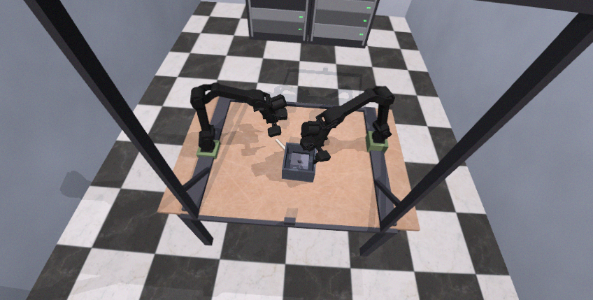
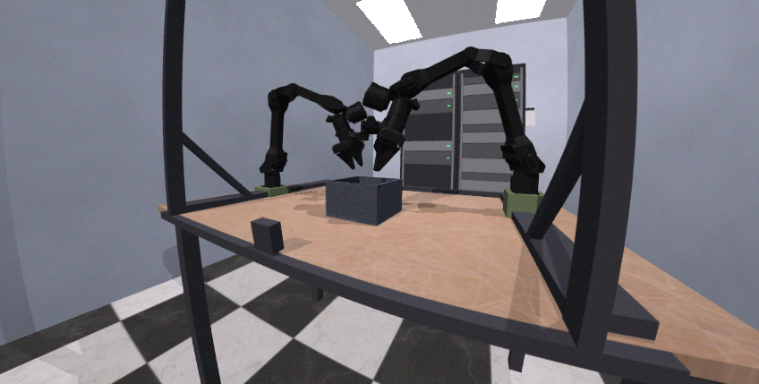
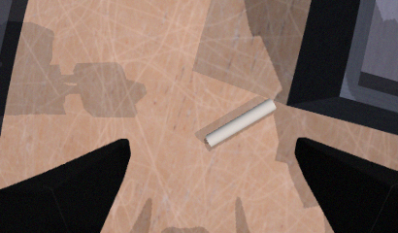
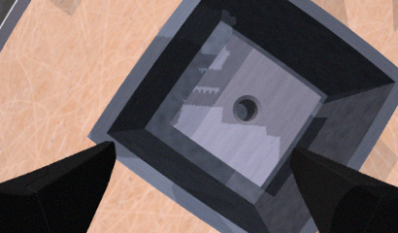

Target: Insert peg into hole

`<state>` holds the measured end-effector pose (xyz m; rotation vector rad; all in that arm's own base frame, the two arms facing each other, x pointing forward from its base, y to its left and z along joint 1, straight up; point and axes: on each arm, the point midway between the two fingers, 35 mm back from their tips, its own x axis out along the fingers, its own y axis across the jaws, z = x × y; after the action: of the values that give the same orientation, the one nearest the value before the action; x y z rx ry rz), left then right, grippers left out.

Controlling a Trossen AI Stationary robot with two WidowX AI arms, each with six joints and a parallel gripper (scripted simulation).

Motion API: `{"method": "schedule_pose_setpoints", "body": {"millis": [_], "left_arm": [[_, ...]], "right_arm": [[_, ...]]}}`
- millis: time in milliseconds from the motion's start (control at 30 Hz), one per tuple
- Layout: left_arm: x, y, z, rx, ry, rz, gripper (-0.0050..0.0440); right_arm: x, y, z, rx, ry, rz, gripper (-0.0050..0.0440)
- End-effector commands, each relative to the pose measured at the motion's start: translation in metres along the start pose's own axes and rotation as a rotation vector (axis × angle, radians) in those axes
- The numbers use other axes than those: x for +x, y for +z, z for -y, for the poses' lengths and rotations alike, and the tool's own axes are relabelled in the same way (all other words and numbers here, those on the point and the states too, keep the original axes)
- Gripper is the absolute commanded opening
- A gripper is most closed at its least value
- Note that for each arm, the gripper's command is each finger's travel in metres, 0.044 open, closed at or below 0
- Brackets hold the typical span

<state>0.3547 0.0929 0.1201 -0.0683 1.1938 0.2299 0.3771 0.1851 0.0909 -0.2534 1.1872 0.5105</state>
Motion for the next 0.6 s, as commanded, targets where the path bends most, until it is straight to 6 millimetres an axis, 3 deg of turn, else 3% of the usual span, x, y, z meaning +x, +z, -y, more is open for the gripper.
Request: {"method": "schedule_pose_setpoints", "body": {"millis": [0,467,567], "left_arm": [[-0.0161,0.0017,0.0288,-0.001,-0.066,0.017,0.0440],[-0.0112,-0.0018,0.0340,0.002,-0.075,-0.004,0.0440],[-0.0073,-0.0011,0.0325,-0.028,-0.080,-0.016,0.0368]], "right_arm": [[-0.0041,0.0154,0.0329,0.091,-0.110,0.016,0.0440],[-0.0049,0.0140,0.0352,0.096,-0.120,0.015,0.0440],[-0.0108,0.0117,0.0374,0.103,-0.125,0.028,0.0440]]}}
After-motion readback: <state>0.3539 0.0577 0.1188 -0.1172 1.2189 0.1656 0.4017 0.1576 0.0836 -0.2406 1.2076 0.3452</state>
